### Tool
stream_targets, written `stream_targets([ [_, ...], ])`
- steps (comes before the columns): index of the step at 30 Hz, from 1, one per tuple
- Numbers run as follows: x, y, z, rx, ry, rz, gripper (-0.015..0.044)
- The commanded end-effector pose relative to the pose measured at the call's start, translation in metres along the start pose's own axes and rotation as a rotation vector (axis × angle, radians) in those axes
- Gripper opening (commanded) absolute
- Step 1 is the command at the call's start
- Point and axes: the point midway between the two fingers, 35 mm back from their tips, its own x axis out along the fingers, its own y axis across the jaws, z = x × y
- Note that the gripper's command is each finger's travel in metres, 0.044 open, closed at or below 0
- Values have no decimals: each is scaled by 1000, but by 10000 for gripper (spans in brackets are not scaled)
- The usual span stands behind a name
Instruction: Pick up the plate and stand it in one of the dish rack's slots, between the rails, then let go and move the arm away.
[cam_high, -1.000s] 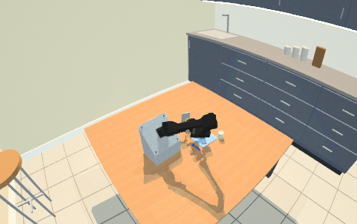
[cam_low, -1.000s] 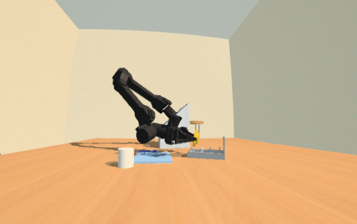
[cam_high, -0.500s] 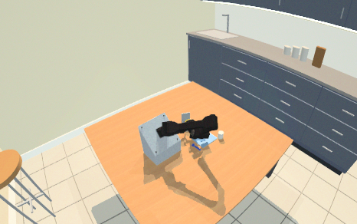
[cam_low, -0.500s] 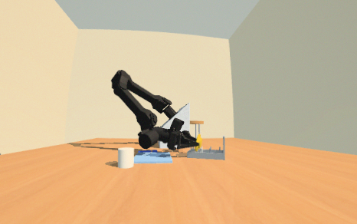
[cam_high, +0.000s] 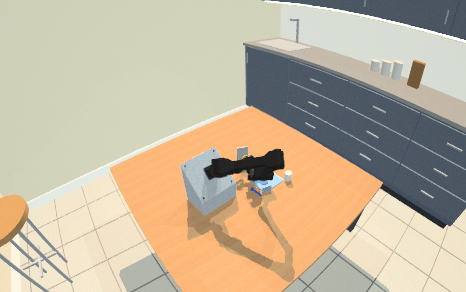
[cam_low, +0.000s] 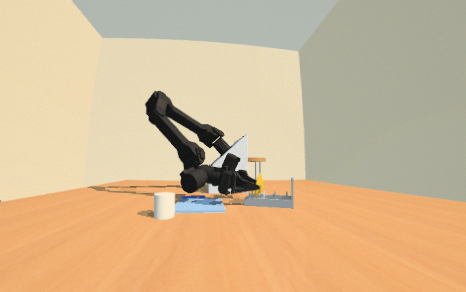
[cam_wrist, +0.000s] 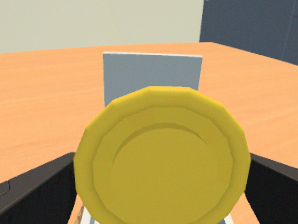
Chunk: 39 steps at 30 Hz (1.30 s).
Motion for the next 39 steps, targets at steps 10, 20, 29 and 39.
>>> stream_targets([
  [10,0,0,0,0,0,0,394],
  [20,0,-1,2,0,0,0,400],
  [29,-17,-6,98,5,-2,1,400],
  [39,-18,-10,114,50,15,15,400],
])
